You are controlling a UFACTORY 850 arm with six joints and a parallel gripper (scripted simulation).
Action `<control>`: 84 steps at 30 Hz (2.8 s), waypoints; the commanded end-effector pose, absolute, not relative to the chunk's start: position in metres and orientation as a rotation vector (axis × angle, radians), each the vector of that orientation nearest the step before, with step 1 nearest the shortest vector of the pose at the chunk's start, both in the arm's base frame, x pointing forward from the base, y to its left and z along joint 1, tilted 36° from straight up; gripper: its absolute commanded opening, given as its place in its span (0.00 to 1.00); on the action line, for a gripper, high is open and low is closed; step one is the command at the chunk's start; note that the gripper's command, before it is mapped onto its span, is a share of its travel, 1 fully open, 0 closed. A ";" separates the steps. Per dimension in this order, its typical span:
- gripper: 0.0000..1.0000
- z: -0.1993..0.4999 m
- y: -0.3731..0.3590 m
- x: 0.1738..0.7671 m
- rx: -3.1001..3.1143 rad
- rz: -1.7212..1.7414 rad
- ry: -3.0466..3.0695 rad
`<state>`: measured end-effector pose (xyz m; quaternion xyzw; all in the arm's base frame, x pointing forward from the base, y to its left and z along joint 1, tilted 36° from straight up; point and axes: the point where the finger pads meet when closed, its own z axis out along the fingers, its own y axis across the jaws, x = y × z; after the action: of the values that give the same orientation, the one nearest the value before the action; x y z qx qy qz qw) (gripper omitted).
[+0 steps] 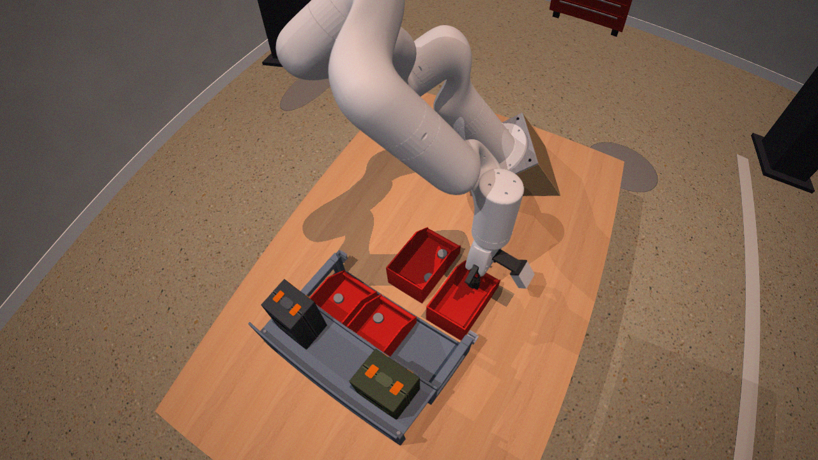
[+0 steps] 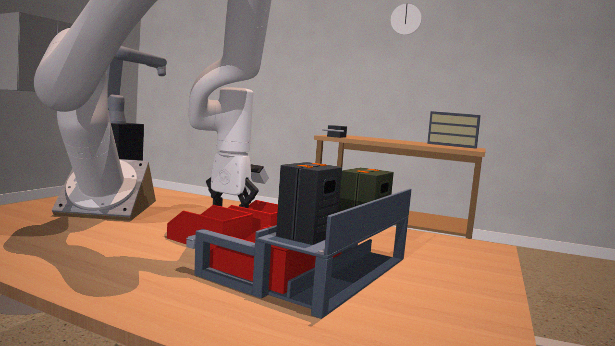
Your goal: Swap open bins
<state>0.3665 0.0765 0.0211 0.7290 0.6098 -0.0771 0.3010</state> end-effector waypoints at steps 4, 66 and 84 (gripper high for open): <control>0.95 0.021 0.077 0.367 1.934 -0.203 1.618; 0.95 0.085 0.119 0.347 1.934 -0.203 1.618; 0.00 0.086 0.120 0.346 1.934 -0.203 1.618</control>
<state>0.3460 0.1190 0.0856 0.7290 0.6099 -0.0772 0.3011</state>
